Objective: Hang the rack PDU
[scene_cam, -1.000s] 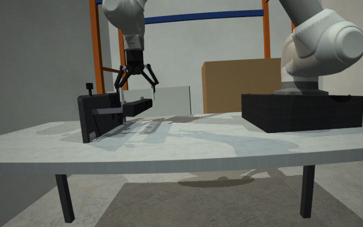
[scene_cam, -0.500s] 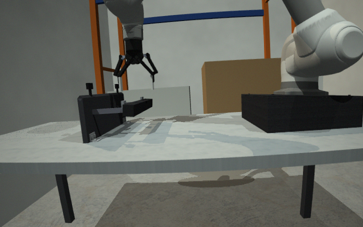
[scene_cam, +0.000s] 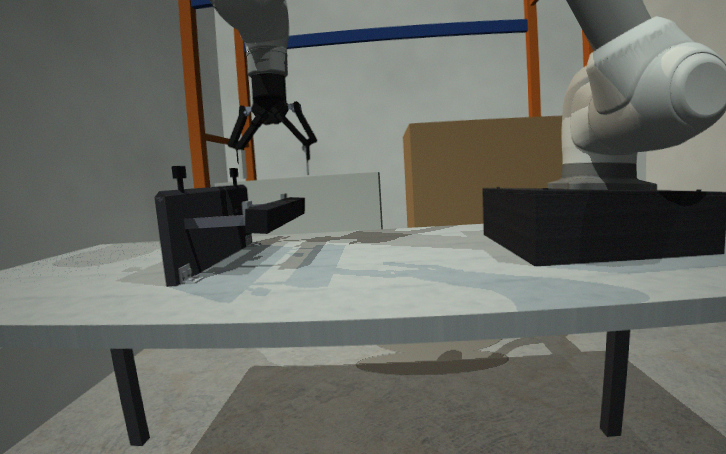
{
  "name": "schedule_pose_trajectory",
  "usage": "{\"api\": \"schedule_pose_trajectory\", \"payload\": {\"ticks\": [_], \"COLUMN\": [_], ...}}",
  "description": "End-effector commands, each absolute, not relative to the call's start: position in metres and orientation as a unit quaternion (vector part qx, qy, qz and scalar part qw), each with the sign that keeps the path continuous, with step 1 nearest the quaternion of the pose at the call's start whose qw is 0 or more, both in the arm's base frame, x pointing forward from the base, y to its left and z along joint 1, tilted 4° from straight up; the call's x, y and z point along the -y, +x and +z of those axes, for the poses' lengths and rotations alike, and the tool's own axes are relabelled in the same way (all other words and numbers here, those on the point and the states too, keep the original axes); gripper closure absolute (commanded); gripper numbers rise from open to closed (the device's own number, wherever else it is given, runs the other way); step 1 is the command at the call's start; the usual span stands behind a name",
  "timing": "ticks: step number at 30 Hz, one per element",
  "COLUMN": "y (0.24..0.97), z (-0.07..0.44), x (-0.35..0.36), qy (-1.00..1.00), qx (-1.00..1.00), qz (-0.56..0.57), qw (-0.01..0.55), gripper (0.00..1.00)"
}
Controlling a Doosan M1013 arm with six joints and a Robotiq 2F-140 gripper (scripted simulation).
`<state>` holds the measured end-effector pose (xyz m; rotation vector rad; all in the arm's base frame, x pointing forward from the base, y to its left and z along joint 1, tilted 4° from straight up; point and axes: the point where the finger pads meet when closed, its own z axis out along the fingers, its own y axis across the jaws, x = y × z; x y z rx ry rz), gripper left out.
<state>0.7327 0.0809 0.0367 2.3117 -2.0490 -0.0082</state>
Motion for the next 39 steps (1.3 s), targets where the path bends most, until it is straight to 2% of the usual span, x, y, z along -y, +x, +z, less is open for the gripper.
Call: {"api": "schedule_pose_trajectory", "payload": {"ticks": [1, 28, 39], "y": [0.73, 0.627, 0.61], "z": [0.04, 0.046, 0.047], "x": [-0.083, -0.07, -0.068], "qy": [0.748, 0.748, 0.748], "qx": [0.663, 0.663, 0.663], "qz": [-0.003, -0.003, -0.003], "qw": [0.023, 0.023, 0.023], "gripper": [0.0, 0.0, 0.0]}}
